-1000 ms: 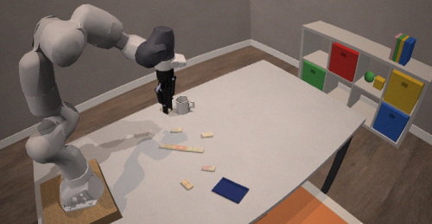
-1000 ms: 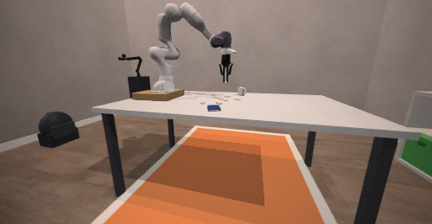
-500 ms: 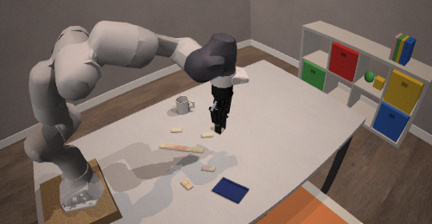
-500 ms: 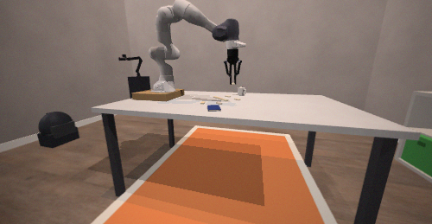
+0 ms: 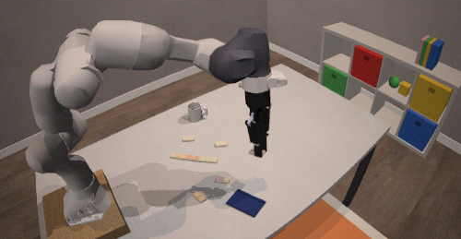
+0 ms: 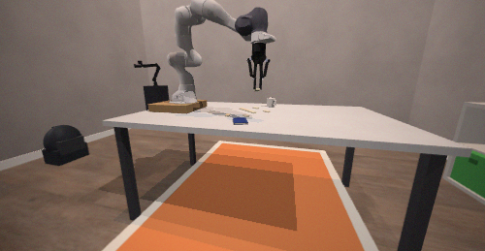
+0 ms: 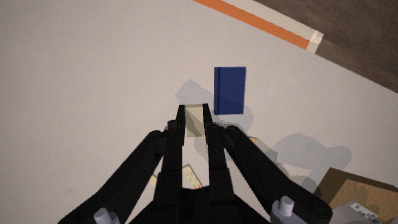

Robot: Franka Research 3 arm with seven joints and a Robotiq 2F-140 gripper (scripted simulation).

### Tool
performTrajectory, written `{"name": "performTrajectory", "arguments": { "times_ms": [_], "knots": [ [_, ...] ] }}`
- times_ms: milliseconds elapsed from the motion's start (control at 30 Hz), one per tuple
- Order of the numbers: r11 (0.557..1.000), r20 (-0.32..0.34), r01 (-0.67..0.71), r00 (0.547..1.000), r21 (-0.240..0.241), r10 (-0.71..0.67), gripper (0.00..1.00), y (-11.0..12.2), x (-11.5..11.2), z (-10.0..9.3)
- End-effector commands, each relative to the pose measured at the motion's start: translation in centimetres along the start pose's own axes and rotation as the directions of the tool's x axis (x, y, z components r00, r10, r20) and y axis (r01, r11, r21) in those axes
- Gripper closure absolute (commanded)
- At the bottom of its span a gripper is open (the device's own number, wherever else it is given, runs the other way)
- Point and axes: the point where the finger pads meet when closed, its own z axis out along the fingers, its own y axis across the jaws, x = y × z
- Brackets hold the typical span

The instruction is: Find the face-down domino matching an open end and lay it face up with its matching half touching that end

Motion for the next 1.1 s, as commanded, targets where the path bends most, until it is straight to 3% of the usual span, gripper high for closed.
{"name": "performTrajectory", "arguments": {
  "times_ms": [0,33,167,333,400,433,567,600,667,767,900,967,1000,1067],
  "knots": [
    [0.994,-0.204,-0.113,0.973,-0.001,0.110,0.78,0.3,2.3,-5.5],
    [0.989,-0.279,-0.147,0.949,0.011,0.145,0.78,0.4,3.0,-7.6],
    [0.984,-0.465,-0.166,0.868,0.061,0.175,0.78,0.6,4.4,-15.6],
    [0.983,-0.685,-0.111,0.705,0.148,0.183,0.78,-0.8,3.0,-26.1],
    [0.983,-0.685,-0.111,0.705,0.148,0.183,0.78,-0.8,3.0,-26.1],
    [0.978,-0.767,-0.077,0.610,0.192,0.199,0.78,-2.3,1.4,-31.2],
    [0.973,-0.874,0.065,0.456,0.221,0.168,0.78,-6.5,-4.2,-34.1],
    [0.969,-0.896,0.113,0.417,0.218,0.153,0.78,-7.8,-5.9,-33.8],
    [0.955,-0.932,0.222,0.344,0.196,0.111,0.78,-10.4,-9.1,-31.4],
    [0.912,-0.967,0.391,0.255,0.123,0.021,0.78,-12.3,-11.9,-24.7],
    [0.828,-0.976,0.560,0.182,0.004,-0.118,0.78,-10.8,-12.7,-15.2],
    [0.831,-0.973,0.556,0.187,-0.006,-0.133,0.78,-10.8,-12.7,-15.2],
    [0.795,-0.970,0.606,0.167,-0.041,-0.177,0.78,-10.0,-12.1,-9.5],
    [0.755,-0.965,0.653,0.156,-0.061,-0.212,0.78,-7.9,-11.5,-6.2]
  ]
}}
